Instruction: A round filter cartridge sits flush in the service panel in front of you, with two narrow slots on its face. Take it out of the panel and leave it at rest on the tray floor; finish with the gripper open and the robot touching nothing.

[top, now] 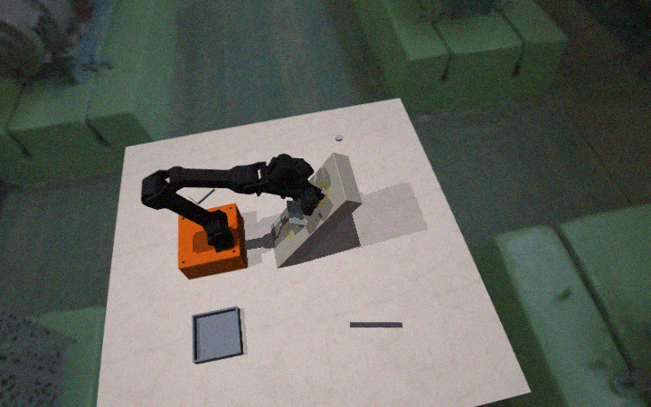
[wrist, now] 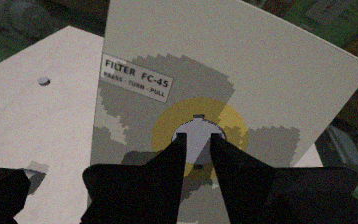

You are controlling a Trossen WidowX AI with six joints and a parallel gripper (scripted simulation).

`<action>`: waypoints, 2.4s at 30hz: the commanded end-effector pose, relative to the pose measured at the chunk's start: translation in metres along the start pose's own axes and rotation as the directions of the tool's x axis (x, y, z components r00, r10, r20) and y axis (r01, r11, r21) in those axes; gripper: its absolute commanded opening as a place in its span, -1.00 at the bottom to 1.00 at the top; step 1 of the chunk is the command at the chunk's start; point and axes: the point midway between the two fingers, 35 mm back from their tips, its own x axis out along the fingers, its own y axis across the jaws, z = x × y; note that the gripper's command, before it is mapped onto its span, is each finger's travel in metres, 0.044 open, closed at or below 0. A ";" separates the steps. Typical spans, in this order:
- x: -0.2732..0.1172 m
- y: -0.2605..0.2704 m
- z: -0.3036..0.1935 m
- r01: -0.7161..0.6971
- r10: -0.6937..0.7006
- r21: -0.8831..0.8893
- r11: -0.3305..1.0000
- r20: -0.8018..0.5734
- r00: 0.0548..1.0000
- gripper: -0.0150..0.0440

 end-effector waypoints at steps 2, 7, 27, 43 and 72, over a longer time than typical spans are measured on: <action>0.001 0.000 0.000 0.001 -0.001 0.040 0.999 0.000 1.000 -0.49; 0.003 0.000 0.000 0.000 0.000 0.199 0.980 0.001 1.000 -0.49; 0.003 0.000 0.000 -0.001 0.000 0.780 0.626 0.001 1.000 -0.49; 0.003 0.000 0.000 -0.001 0.000 0.993 0.118 0.001 1.000 -0.49; -0.071 0.000 0.000 0.003 0.002 1.000 -0.017 -0.003 1.000 -0.49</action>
